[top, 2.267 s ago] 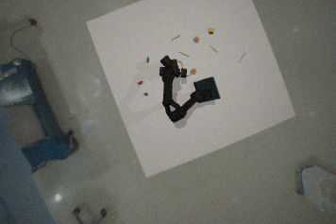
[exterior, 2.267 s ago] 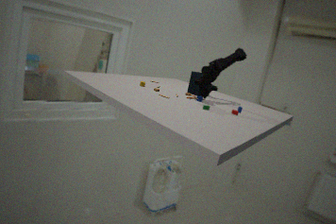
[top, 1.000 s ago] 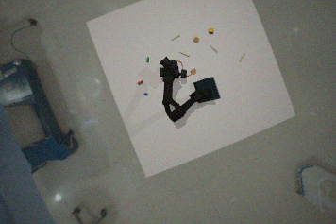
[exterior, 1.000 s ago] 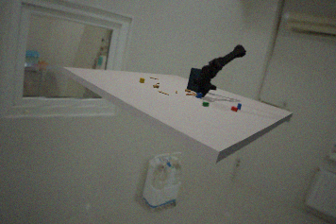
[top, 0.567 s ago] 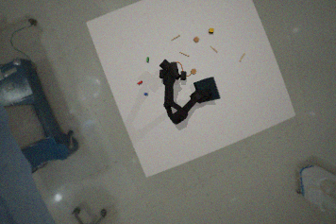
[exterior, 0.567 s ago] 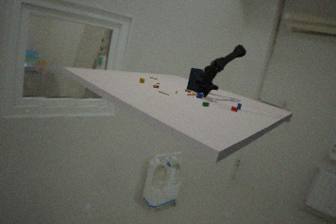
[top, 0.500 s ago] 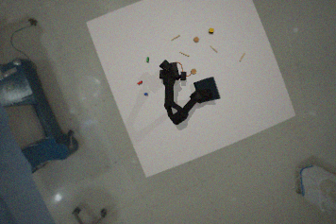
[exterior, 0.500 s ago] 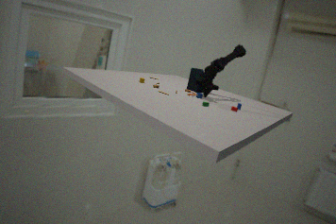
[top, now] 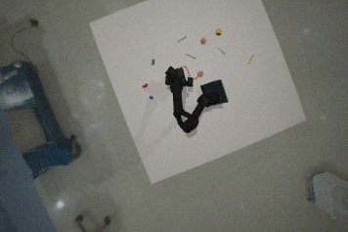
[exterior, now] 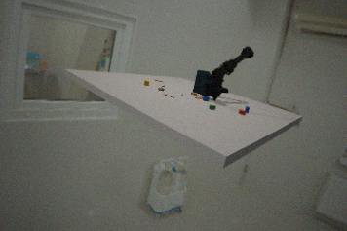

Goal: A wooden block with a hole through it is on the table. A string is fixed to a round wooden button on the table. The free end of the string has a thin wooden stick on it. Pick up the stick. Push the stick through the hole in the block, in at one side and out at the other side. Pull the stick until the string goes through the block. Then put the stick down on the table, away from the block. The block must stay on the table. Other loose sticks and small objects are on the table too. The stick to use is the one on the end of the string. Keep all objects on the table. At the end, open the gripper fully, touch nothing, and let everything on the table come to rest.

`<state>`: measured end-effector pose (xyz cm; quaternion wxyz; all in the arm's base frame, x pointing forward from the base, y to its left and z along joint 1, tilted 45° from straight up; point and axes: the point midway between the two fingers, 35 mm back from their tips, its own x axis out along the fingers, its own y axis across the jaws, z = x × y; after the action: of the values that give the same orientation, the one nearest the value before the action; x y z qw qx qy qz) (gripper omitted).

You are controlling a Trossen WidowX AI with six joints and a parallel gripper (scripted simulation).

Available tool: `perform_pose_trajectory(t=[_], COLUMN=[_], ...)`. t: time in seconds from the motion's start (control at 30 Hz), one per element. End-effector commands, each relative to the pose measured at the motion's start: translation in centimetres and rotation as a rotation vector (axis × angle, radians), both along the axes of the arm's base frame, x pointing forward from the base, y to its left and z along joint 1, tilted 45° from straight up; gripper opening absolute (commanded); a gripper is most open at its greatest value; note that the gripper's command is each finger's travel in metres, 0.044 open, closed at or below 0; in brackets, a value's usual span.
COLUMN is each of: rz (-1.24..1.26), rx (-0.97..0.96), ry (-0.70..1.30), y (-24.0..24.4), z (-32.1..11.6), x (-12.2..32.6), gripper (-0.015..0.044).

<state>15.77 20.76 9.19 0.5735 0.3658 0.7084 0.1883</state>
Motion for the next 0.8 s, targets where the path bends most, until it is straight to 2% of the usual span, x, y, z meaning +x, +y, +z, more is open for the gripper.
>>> perform_pose_trajectory(t=[0.0, 0.77], rz=[-0.004, -0.013], rx=[-0.003, 0.026], ry=[0.005, 0.003], y=[0.0, 0.5], z=[-0.1, 0.8], x=[-0.6, -3.9], gripper=[0.0, 0.0])
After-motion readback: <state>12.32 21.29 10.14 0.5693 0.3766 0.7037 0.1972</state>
